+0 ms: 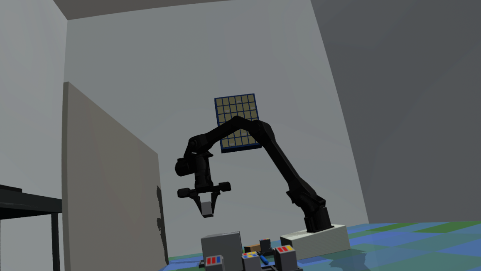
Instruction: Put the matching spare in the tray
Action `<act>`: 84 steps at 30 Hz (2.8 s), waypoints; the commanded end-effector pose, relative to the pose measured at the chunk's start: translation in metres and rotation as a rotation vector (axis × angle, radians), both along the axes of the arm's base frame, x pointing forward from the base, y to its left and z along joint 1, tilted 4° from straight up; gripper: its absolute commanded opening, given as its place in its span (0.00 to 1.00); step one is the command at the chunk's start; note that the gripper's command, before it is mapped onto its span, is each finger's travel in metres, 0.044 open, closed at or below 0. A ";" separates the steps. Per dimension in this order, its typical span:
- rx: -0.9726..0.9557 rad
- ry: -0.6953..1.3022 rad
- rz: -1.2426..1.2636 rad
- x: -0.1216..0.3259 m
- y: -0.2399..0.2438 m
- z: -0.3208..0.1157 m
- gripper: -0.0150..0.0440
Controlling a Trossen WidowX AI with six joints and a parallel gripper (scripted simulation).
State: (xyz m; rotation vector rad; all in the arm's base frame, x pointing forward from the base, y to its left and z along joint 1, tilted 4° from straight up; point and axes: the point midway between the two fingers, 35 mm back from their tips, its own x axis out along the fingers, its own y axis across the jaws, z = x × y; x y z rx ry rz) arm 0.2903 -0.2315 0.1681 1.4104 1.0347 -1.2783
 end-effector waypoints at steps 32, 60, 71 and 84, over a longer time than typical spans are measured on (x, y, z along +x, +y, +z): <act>-0.007 -0.001 -0.006 0.009 -0.005 -0.029 0.25; -0.007 -0.002 -0.006 0.014 -0.007 -0.054 0.25; -0.007 -0.002 -0.006 0.015 -0.008 -0.064 0.25; -0.007 -0.002 -0.006 0.016 -0.008 -0.075 0.25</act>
